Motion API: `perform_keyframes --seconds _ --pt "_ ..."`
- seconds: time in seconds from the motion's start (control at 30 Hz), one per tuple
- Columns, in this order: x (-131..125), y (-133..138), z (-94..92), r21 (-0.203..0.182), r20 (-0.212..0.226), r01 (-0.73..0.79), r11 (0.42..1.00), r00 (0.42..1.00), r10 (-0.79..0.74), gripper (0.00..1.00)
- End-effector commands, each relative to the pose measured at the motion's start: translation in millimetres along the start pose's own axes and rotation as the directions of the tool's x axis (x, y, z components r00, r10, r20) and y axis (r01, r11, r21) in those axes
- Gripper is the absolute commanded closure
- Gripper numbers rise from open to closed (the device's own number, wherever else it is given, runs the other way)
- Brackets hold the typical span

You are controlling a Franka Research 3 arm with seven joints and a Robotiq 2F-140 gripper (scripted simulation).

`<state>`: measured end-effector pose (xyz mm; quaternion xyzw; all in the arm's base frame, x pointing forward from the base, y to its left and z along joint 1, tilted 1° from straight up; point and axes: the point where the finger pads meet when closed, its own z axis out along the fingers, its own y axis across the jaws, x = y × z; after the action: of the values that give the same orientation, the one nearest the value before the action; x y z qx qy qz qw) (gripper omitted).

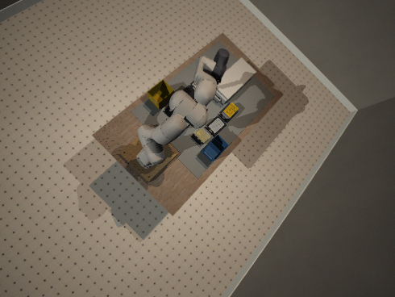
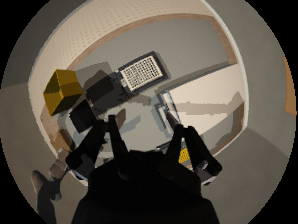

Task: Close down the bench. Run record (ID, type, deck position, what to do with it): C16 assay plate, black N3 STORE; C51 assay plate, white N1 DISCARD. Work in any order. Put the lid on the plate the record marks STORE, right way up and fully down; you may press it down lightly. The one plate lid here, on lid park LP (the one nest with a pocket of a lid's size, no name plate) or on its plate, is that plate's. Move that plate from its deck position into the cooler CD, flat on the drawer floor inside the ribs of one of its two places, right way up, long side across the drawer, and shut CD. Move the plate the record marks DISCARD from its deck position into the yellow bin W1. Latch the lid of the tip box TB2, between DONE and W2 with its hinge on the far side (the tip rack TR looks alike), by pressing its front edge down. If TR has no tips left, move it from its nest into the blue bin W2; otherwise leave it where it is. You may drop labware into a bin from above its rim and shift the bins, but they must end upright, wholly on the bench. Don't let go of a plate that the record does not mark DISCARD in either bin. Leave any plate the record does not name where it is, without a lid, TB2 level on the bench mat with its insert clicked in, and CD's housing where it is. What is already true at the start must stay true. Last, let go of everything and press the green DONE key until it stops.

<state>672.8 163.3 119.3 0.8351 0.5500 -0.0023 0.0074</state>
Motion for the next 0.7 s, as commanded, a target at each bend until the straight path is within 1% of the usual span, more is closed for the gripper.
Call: perform_keyframes --seconds 0.0,0.1,0.17,0.2,0.3,0.5,0.67 --pt "13.5 -5.7 -0.8 0.010 0.001 -0.275 0.961 0.961 0.275 0.34" --pt "25.2 -7.9 -1.8 0.009 0.002 -0.355 0.935 0.935 0.355 0.34" --pt "25.2 -7.9 -1.8 0.009 0.002 -0.355 0.935 0.935 0.355 0.34" --pt "29.1 -8.6 -2.1 0.010 0.003 -0.417 0.909 0.909 0.417 0.34" --pt "40.9 -10.8 -3.1 0.010 0.003 -0.500 0.866 0.866 0.500 0.34" --pt "64.4 -15.2 -5.1 0.008 0.004 -0.642 0.766 0.766 0.642 0.34" --pt "84.0 -18.8 -6.8 0.007 0.004 -0.743 0.669 0.669 0.743 0.34"
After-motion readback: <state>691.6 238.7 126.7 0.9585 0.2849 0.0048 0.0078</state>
